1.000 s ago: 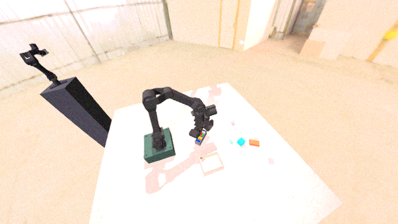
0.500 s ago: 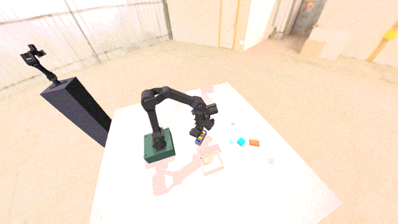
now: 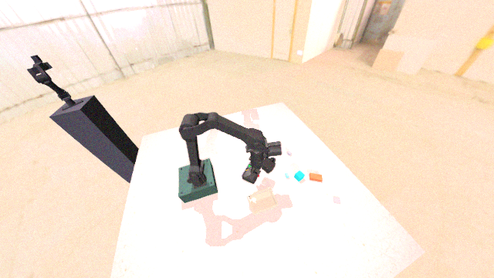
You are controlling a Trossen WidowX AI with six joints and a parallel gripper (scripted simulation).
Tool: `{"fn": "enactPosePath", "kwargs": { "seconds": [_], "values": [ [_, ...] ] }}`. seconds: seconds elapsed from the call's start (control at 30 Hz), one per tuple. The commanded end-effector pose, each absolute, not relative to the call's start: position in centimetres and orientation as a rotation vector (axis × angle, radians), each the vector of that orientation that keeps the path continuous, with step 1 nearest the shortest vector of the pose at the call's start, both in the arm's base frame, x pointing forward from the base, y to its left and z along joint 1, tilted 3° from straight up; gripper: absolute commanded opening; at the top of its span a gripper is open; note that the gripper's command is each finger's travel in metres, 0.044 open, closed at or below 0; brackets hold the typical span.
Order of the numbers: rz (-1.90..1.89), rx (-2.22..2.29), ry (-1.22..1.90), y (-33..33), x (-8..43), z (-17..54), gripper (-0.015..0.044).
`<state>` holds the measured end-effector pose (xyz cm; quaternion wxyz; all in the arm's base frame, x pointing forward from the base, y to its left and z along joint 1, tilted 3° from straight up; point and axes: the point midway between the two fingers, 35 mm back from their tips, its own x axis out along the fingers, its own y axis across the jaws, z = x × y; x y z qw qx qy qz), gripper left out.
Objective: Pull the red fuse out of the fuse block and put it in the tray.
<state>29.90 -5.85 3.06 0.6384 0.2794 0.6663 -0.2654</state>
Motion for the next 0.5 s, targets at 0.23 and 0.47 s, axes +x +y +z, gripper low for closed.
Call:
{"fn": "enactPosePath", "kwargs": {
  "seconds": [0.23, 0.47],
  "values": [
    [-0.611, 0.627, 1.513, -12.4, 29.9, 3.1, 0.0],
    [-0.613, 0.625, 1.514, -16.5, 29.0, 2.9, 0.0]
  ]
}}
